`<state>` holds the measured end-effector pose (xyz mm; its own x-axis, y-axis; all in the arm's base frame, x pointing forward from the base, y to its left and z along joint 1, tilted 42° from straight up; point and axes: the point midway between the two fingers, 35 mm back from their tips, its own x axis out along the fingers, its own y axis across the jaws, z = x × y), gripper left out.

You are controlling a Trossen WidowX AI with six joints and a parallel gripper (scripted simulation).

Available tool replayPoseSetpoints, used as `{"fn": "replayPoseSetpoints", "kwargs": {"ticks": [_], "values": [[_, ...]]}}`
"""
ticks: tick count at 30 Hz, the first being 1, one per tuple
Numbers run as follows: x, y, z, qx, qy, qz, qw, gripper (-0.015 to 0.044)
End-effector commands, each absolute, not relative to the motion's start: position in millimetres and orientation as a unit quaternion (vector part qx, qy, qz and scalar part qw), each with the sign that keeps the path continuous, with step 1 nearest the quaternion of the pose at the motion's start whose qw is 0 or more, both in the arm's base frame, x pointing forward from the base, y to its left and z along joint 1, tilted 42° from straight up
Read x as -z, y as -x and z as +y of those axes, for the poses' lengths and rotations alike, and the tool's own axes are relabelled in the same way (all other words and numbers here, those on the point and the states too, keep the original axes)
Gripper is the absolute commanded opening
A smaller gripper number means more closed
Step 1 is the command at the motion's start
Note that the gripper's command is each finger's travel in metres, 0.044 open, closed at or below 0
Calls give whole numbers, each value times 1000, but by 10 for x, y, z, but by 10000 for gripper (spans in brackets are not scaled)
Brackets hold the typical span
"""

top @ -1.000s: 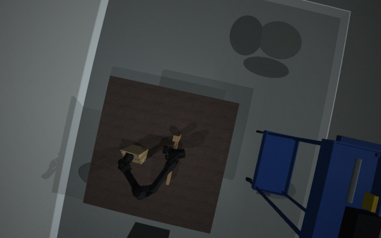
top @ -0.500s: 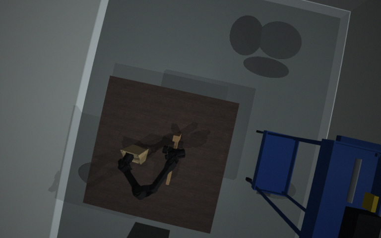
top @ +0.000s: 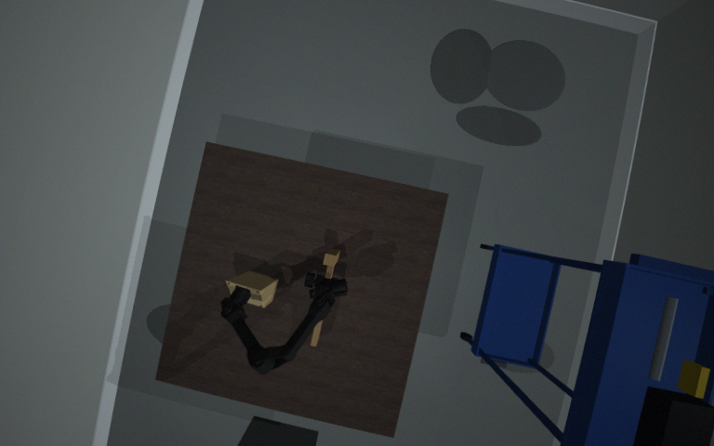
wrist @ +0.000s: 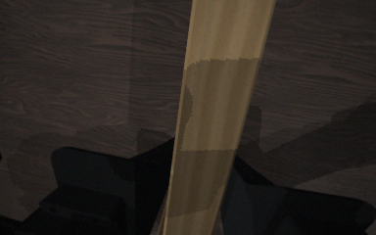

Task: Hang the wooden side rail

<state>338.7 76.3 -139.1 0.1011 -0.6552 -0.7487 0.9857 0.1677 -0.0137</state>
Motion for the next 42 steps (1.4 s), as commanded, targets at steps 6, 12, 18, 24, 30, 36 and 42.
{"fn": "replayPoseSetpoints", "kwargs": {"ticks": [6, 12, 18, 24, 30, 36, 42], "values": [[1393, -3383, 819, 587, -263, 319, 696, 0], [1403, -3376, 819, 587, -263, 319, 696, 0], [1412, -3379, 820, 587, -263, 319, 696, 0], [1415, -3384, 826, 587, -263, 319, 696, 0], [1414, -3383, 834, 587, -263, 319, 696, 0], [1414, -3375, 842, 587, -263, 319, 696, 0], [1422, -3369, 842, 587, -263, 319, 696, 0]]}}
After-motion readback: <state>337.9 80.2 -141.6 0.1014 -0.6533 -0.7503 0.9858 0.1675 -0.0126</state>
